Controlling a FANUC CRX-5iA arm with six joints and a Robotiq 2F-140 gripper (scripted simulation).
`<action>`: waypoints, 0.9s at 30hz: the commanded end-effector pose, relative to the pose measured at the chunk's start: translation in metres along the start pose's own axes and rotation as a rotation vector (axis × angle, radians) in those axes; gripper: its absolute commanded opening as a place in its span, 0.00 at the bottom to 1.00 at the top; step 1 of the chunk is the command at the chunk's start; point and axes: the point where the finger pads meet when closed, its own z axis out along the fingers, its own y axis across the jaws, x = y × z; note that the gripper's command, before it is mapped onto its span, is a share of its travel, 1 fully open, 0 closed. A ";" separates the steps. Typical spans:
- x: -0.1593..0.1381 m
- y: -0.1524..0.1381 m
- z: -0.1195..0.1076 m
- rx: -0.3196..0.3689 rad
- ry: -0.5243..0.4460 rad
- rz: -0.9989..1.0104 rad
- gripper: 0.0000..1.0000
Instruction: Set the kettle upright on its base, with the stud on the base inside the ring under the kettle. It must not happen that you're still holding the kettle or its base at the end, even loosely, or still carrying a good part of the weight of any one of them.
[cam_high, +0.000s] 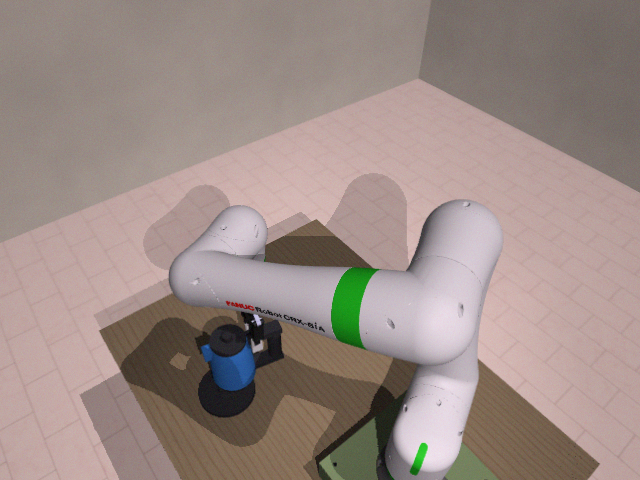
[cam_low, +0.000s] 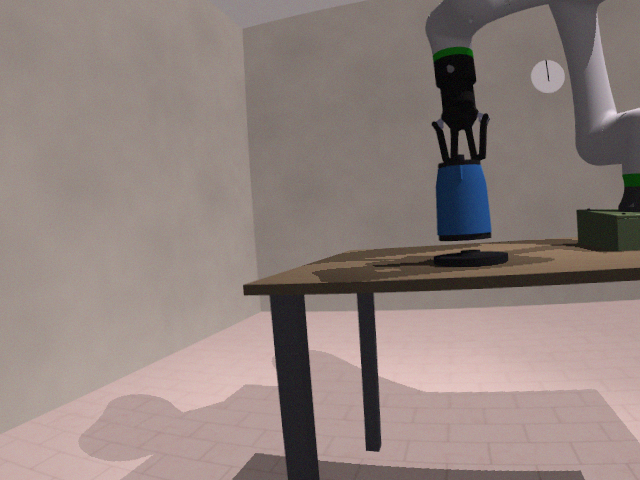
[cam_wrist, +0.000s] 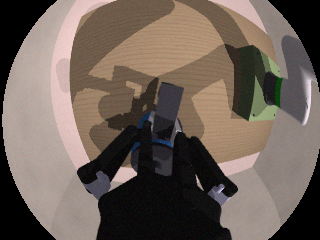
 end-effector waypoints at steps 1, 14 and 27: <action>-0.005 0.003 0.000 0.001 0.000 0.000 0.00; -0.021 0.010 0.000 0.001 0.000 0.000 0.00; -0.029 0.015 0.000 0.001 0.000 0.000 0.00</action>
